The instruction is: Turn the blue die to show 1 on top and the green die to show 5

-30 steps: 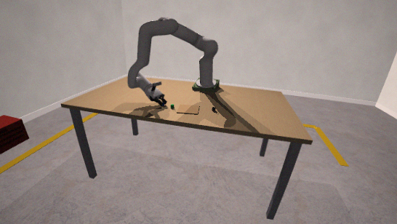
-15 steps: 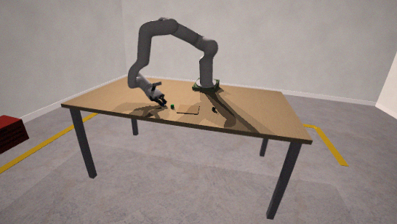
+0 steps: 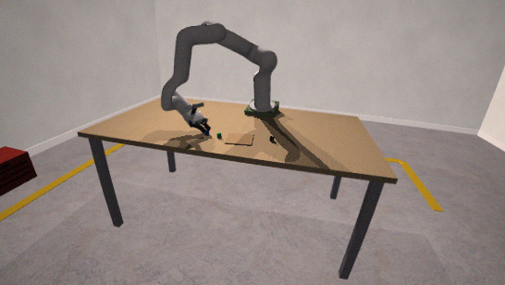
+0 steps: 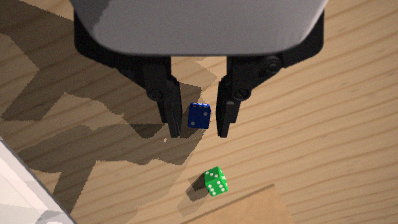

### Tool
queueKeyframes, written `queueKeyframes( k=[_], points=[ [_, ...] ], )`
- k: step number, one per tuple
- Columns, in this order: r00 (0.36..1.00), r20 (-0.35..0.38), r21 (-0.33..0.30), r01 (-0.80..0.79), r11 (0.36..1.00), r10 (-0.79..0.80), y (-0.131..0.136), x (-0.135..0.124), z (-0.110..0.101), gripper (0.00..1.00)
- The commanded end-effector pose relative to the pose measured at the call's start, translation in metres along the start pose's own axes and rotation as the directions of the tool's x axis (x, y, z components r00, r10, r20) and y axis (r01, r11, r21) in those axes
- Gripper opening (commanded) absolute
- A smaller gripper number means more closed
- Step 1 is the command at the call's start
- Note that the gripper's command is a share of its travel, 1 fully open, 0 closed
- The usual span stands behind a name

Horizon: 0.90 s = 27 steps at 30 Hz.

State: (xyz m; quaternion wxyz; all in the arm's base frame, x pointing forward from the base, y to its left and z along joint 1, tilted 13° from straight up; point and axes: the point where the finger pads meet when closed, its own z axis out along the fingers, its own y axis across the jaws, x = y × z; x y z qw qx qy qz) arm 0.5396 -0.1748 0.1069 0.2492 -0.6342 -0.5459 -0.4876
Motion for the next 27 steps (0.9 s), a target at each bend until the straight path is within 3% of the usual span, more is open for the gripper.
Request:
queueKeyframes(
  k=[1, 10, 21, 27],
  points=[
    [1.000, 0.000, -0.001, 0.002, 1.000, -0.002, 0.001, 0.001, -0.016, 0.36],
    [1.000, 0.000, -0.001, 0.002, 1.000, -0.002, 0.001, 0.001, -0.035, 0.36],
    [1.000, 0.000, -0.001, 0.002, 1.000, -0.002, 0.001, 0.004, -0.039, 0.36],
    [1.000, 0.000, -0.001, 0.002, 1.000, -0.002, 0.001, 0.023, -0.049, 0.36]
  ],
)
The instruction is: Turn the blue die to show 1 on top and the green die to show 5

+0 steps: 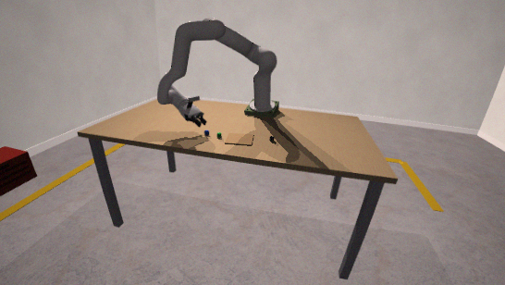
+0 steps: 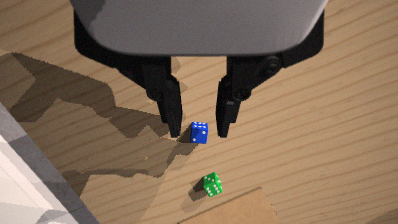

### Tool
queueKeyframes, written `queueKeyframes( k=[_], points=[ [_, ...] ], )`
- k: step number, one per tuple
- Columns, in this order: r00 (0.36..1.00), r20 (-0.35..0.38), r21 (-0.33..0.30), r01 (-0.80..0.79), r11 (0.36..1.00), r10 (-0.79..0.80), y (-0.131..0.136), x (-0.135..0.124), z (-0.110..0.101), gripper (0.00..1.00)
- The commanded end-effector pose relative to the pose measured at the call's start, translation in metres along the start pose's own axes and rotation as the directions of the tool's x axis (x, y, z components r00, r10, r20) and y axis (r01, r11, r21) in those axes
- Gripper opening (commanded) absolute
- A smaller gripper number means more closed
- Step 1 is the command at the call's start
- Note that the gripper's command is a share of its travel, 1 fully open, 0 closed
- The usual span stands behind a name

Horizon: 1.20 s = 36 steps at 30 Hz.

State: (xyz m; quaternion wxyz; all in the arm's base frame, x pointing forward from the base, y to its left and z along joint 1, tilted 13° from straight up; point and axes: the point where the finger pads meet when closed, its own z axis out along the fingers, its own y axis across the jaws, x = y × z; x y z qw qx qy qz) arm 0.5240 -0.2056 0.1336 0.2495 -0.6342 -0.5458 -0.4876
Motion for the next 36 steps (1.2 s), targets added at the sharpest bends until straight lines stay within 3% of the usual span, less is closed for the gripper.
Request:
queueKeyframes(
  k=[1, 9, 19, 25, 28, 30, 35, 36],
  points=[
    [1.000, 0.001, -0.001, 0.002, 1.000, -0.002, 0.001, 0.016, -0.009, 0.36],
    [1.000, 0.001, -0.001, 0.002, 1.000, -0.002, 0.001, 0.041, -0.022, 0.36],
    [1.000, 0.026, 0.023, -0.014, 1.000, 0.013, -0.003, 0.043, -0.019, 0.36],
    [0.975, 0.208, 0.144, -0.112, 0.983, 0.080, -0.024, 0.046, -0.001, 0.36],
    [0.970, 0.230, 0.153, -0.122, 0.981, 0.085, -0.026, 0.046, 0.001, 0.36],
    [0.936, 0.339, 0.188, -0.168, 0.968, 0.097, -0.035, 0.047, 0.006, 0.36],
    [0.889, 0.449, 0.203, -0.205, 0.957, 0.095, -0.041, 0.048, 0.009, 0.36],
    [0.860, 0.502, 0.204, -0.219, 0.954, 0.090, -0.044, 0.048, 0.010, 0.36]
  ],
)
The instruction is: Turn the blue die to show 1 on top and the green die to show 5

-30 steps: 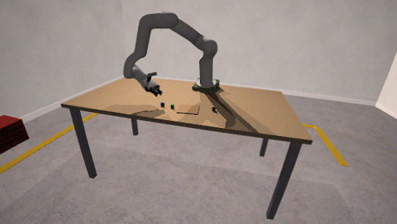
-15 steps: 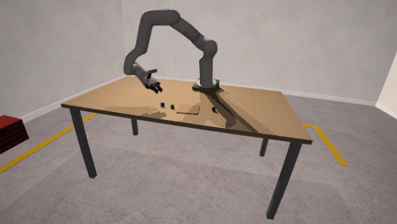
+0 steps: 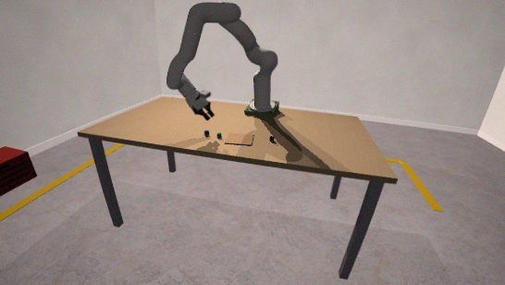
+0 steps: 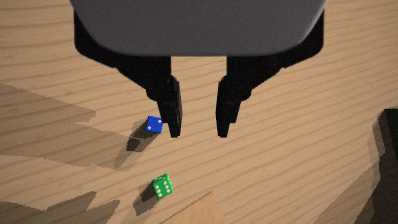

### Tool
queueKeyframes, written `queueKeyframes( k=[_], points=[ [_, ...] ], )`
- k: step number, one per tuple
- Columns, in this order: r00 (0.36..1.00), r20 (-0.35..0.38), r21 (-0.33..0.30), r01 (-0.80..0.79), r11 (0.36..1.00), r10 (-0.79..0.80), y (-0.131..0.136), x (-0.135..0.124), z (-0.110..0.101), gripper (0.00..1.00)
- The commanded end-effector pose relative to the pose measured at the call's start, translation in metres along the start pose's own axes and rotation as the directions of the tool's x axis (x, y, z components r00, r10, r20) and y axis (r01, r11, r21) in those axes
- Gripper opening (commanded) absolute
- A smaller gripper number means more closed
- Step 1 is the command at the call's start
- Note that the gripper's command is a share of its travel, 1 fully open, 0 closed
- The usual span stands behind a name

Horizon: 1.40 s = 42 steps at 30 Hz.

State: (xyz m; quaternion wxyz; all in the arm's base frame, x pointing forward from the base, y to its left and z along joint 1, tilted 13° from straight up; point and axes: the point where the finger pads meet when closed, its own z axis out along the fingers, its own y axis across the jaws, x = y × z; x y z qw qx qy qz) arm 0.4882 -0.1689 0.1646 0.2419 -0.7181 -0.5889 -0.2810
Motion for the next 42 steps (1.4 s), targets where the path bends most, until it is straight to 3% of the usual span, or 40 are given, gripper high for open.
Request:
queueKeyframes(
  k=[1, 6, 9, 11, 15, 17, 23, 29, 30, 42],
  points=[
    [0.987, 0.158, 0.038, -0.045, 0.998, 0.038, -0.007, 0.002, 0.004, 0.36],
    [0.947, 0.317, 0.019, -0.063, 0.998, 0.054, -0.007, 0.006, 0.003, 0.36],
    [0.946, 0.320, 0.019, -0.063, 0.998, 0.054, -0.007, 0.006, 0.003, 0.36],
    [0.897, 0.438, -0.027, -0.056, 0.998, 0.062, -0.003, 0.011, -0.002, 0.36],
    [0.863, 0.501, -0.068, -0.038, 0.997, 0.067, 0.002, 0.017, -0.006, 0.36],
    [0.825, 0.561, -0.121, -0.005, 0.993, 0.073, 0.010, 0.027, -0.011, 0.36],
    [0.773, 0.629, -0.220, 0.075, 0.973, 0.083, 0.026, 0.050, -0.020, 0.36],
    [0.766, 0.637, -0.237, 0.091, 0.967, 0.084, 0.029, 0.055, -0.022, 0.36],
    [0.766, 0.637, -0.237, 0.091, 0.967, 0.084, 0.029, 0.055, -0.022, 1.00],
    [0.768, 0.631, -0.253, 0.072, 0.965, 0.108, 0.030, 0.048, -0.016, 1.00]
  ],
)
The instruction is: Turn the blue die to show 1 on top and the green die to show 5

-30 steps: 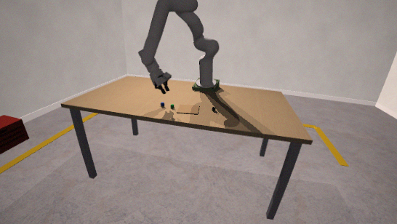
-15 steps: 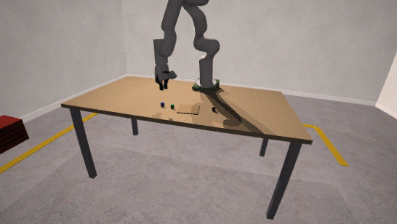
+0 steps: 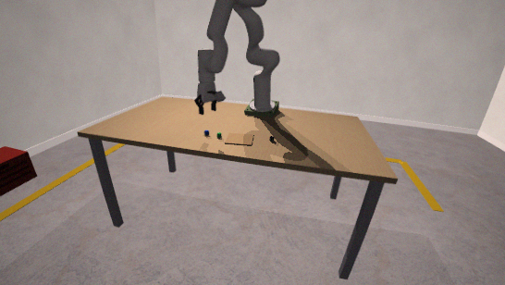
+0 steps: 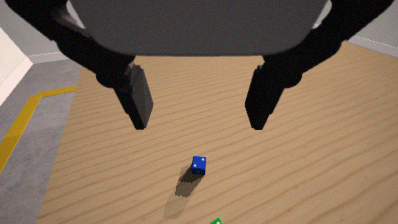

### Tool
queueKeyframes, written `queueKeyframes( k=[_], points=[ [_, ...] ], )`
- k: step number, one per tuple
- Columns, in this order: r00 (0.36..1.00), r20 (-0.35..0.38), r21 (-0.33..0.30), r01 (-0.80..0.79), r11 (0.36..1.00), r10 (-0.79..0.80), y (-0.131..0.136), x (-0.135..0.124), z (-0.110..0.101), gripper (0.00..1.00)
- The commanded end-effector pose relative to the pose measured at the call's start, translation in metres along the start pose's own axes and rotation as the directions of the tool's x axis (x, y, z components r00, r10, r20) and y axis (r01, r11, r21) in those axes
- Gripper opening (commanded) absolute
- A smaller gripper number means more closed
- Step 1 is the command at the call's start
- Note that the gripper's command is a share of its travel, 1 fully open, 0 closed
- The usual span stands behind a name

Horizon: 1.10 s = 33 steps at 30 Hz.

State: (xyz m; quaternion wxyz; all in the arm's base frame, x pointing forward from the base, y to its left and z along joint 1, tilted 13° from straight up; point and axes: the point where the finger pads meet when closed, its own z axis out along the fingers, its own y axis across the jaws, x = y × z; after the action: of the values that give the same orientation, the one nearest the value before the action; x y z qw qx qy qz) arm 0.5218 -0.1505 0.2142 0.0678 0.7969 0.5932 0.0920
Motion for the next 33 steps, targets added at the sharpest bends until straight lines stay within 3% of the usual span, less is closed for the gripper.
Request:
queueKeyframes(
  k=[1, 5, 7, 8, 33],
  points=[
    [1.000, 0.001, -0.001, -0.017, 1.000, 0.017, 0.000, -0.001, 0.006, 1.00],
    [0.995, 0.004, 0.000, -0.101, 0.995, 0.101, -0.001, -0.007, 0.037, 1.00],
    [0.994, 0.004, 0.000, -0.110, 0.994, 0.110, -0.002, -0.008, 0.040, 1.00],
    [0.994, 0.004, 0.000, -0.110, 0.994, 0.110, -0.002, -0.008, 0.040, 0.36],
    [0.994, 0.004, 0.000, -0.110, 0.994, 0.110, -0.002, -0.008, 0.040, 0.36]
  ],
)
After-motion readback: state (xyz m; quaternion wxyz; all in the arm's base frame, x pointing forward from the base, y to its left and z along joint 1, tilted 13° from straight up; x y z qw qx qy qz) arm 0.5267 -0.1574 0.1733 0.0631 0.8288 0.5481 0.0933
